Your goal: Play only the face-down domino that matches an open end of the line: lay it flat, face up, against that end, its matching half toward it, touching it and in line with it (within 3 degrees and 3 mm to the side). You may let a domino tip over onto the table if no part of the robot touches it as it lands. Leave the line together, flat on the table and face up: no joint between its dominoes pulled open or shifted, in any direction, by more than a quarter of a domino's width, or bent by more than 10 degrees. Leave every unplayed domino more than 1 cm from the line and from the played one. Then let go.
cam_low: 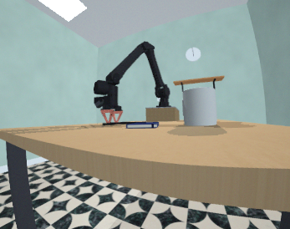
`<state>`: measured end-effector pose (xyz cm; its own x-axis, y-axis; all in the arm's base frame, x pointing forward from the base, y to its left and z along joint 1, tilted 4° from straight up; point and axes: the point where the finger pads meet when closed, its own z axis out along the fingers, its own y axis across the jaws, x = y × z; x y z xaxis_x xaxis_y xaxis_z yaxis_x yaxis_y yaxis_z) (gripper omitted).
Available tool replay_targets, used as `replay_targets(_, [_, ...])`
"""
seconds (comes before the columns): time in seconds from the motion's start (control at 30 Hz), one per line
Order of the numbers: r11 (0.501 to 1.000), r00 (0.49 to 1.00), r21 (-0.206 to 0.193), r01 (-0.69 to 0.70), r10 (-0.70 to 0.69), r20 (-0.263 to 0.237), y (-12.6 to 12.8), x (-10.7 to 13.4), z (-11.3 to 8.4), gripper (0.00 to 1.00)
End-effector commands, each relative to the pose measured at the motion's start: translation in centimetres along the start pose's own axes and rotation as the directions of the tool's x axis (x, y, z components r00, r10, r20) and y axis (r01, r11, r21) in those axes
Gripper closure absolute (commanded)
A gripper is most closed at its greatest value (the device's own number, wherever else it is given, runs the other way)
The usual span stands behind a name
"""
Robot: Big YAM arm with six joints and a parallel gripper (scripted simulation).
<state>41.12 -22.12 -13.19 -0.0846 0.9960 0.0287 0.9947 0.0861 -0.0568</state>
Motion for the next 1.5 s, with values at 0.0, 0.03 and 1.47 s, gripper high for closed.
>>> replay_targets(0.0, [1.0, 1.0, -0.003, -0.001, 0.001, -0.008, 0.3, 0.5, 0.7, 0.06])
replay_targets(0.03, [1.0, 1.0, -0.003, -0.001, 0.001, -0.008, 0.3, 0.5, 0.7, 0.06])
replay_targets(1.47, [1.0, 1.0, -0.004, -0.001, 0.001, -0.011, 0.2, 0.4, -1.1, 0.06])
